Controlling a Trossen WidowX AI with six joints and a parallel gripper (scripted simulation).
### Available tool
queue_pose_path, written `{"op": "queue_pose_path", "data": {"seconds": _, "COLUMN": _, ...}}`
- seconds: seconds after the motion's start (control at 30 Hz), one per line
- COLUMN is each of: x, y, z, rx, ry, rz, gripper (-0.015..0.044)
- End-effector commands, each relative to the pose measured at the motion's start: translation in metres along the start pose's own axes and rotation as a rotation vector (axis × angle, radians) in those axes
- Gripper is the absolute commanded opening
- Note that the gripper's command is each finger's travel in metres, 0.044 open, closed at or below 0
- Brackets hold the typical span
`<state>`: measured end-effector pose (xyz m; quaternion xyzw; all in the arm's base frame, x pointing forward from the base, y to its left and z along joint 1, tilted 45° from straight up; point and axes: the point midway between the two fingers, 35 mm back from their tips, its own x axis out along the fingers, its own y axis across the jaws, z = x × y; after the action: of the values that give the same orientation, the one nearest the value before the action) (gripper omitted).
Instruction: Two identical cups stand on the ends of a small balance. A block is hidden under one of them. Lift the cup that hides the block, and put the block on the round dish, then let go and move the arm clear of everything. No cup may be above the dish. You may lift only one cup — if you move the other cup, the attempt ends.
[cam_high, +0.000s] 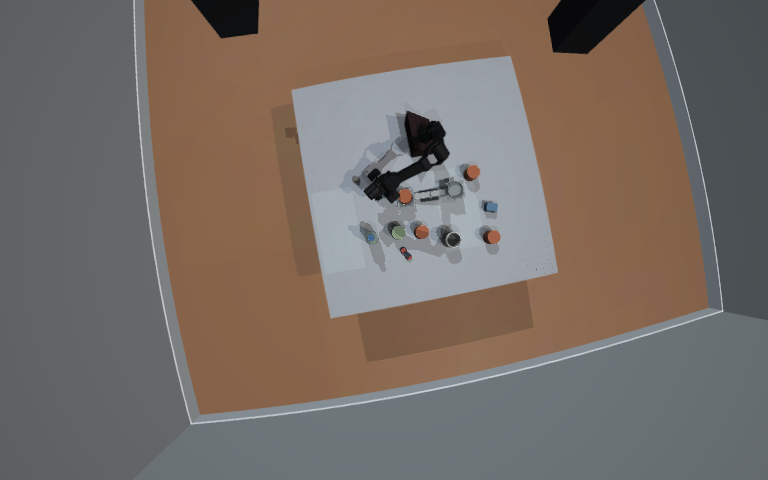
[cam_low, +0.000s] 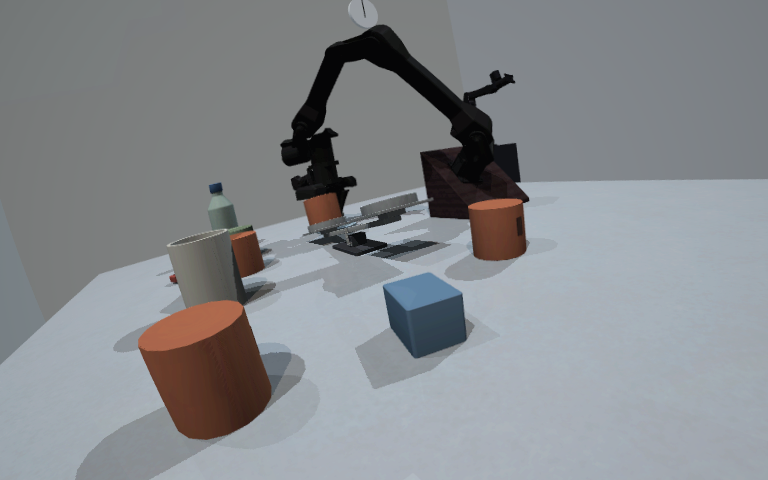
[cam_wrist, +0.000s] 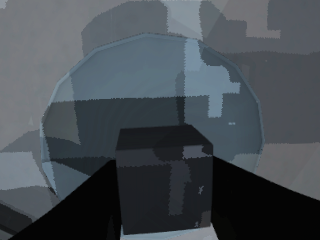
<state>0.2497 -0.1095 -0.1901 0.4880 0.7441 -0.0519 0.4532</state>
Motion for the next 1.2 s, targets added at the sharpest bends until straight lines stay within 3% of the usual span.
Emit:
{"op": "queue_pose_path", "data": {"seconds": 0.0, "x": 0.005, "y": 0.0, "z": -0.001, "rx": 0.005, "ry": 0.0, "rz": 0.004, "gripper": 0.0}}
{"op": "queue_pose_path", "data": {"seconds": 0.57, "x": -0.006, "y": -0.001, "z": 0.002, "rx": 0.013, "ry": -0.017, "rz": -0.001, "gripper": 0.044}}
{"op": "queue_pose_path", "data": {"seconds": 0.83, "x": -0.054, "y": -0.001, "z": 0.001, "rx": 0.009, "ry": -0.006, "rz": 0.001, "gripper": 0.044}}
{"op": "queue_pose_path", "data": {"seconds": 1.0, "x": -0.06, "y": -0.001, "z": 0.0, "rx": 0.007, "ry": -0.001, "rz": 0.002, "gripper": 0.044}}
{"op": "queue_pose_path", "data": {"seconds": 1.17, "x": -0.101, "y": -0.002, "z": -0.002, "rx": 0.016, "ry": -0.009, "rz": 0.004, "gripper": 0.044}}
